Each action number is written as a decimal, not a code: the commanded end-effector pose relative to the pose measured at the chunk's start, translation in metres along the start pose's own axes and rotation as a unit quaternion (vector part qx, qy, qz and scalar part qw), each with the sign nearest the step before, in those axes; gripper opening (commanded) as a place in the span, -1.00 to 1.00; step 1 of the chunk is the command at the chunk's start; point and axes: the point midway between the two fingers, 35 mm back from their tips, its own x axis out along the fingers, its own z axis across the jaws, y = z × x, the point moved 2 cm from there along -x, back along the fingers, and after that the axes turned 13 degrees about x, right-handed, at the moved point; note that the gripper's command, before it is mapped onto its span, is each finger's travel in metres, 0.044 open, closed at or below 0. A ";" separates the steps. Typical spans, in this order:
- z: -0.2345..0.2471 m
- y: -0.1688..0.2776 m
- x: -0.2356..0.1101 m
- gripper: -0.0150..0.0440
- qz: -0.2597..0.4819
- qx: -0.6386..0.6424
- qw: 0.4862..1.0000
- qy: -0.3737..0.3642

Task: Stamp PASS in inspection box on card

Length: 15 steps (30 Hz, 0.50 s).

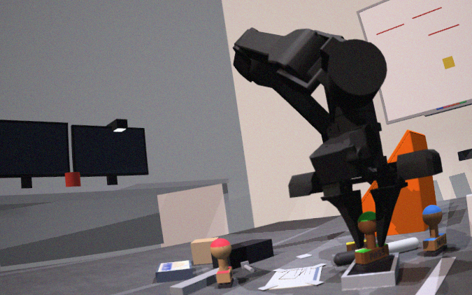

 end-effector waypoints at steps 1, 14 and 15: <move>-0.001 -0.001 0.001 -0.49 0.000 0.001 1.000 0.001; -0.001 -0.001 -0.005 -0.49 0.000 0.001 1.000 0.001; -0.001 -0.001 -0.006 -0.49 0.000 0.001 1.000 0.001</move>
